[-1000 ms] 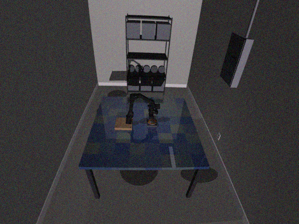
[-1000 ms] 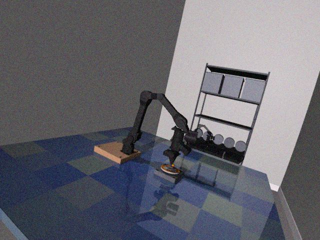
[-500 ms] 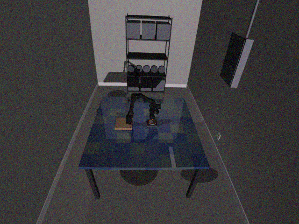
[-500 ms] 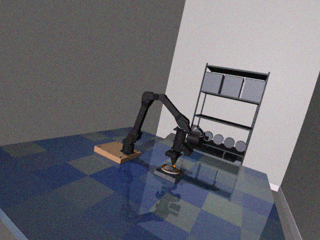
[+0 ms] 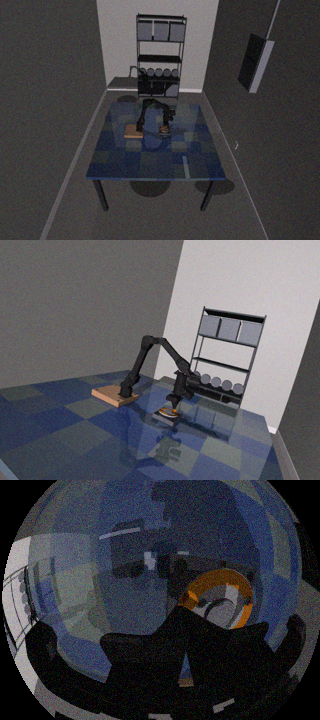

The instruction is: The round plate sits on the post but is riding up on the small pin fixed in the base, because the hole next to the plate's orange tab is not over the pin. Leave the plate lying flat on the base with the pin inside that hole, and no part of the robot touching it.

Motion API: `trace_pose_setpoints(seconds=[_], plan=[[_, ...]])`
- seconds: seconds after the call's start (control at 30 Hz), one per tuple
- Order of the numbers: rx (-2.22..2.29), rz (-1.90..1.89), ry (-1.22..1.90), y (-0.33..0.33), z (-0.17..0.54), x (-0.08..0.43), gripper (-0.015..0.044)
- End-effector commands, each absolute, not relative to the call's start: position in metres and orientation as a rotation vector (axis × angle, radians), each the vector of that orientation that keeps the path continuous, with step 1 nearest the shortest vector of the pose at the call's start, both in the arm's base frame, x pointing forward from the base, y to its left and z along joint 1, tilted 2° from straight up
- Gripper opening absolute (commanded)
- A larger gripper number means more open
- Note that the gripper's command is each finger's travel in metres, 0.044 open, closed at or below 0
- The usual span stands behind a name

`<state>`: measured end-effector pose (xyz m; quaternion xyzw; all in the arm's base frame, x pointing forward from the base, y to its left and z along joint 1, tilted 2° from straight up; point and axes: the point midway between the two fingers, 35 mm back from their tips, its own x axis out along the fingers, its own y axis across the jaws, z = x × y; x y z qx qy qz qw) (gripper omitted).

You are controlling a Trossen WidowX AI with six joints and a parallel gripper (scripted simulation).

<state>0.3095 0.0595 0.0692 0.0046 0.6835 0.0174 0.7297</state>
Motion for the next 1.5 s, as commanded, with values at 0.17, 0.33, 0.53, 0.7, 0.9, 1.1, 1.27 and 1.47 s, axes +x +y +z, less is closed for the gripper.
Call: trace_pose_setpoints(seconds=[0.17, 0.33, 0.53, 0.7, 0.9, 1.1, 1.27, 1.47], plan=[[0.008, 0.034, 1.503, 0.053, 0.071, 0.322, 0.0], [0.007, 0.033, 1.502, 0.05, 0.072, 0.327, 0.0], [0.007, 0.033, 1.502, 0.045, 0.073, 0.333, 0.0], [0.007, 0.033, 1.501, 0.041, 0.075, 0.338, 0.0], [0.006, 0.032, 1.501, 0.036, 0.076, 0.341, 0.0], [0.006, 0.032, 1.501, 0.031, 0.076, 0.344, 0.0], [0.005, 0.031, 1.5, 0.027, 0.076, 0.346, 0.0], [0.005, 0.031, 1.5, 0.023, 0.076, 0.348, 0.0]])
